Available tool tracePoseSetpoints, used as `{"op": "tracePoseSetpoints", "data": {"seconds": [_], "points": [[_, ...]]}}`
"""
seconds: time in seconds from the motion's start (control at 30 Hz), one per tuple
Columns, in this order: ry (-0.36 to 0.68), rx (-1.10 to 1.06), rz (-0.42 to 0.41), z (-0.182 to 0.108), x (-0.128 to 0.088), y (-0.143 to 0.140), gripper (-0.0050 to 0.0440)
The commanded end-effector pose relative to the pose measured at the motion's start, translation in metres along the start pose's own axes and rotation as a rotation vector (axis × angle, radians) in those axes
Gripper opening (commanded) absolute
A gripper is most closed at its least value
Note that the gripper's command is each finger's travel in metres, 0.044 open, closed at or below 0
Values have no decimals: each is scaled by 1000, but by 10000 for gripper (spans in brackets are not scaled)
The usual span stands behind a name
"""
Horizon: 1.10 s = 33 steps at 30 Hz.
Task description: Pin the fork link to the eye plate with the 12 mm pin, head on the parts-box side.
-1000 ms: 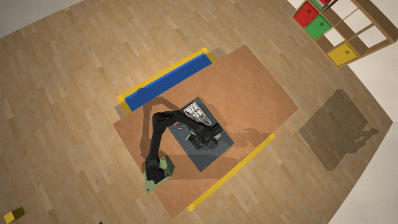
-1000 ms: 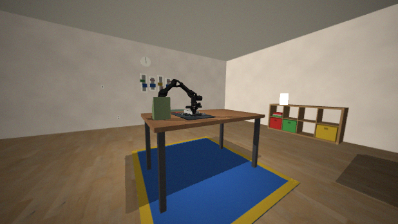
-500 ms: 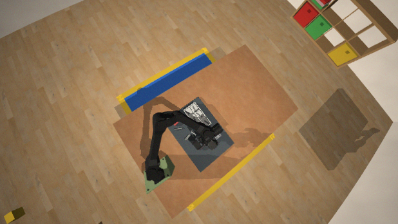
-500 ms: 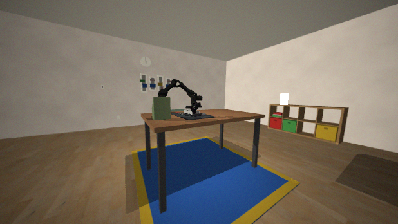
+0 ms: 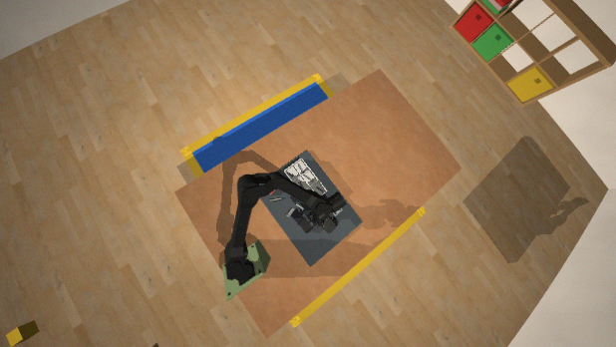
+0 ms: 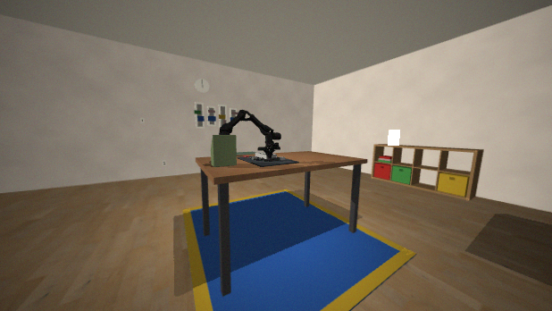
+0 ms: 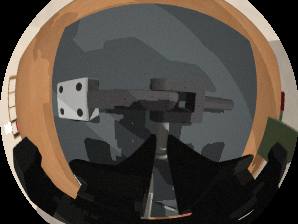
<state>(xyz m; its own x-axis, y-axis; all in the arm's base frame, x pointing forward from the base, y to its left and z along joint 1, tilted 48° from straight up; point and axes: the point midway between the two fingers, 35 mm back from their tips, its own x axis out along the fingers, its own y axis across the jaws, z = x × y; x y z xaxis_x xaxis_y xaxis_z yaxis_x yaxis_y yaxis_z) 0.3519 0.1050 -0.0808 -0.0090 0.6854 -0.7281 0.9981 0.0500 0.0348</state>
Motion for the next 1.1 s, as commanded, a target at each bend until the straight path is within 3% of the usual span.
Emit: {"op": "tracePoseSetpoints", "data": {"seconds": [0.0, 1.07], "points": [[-13, 4, -1, 6, 1, 0, 20], [-13, 4, -1, 2, 0, 0, 20]]}}
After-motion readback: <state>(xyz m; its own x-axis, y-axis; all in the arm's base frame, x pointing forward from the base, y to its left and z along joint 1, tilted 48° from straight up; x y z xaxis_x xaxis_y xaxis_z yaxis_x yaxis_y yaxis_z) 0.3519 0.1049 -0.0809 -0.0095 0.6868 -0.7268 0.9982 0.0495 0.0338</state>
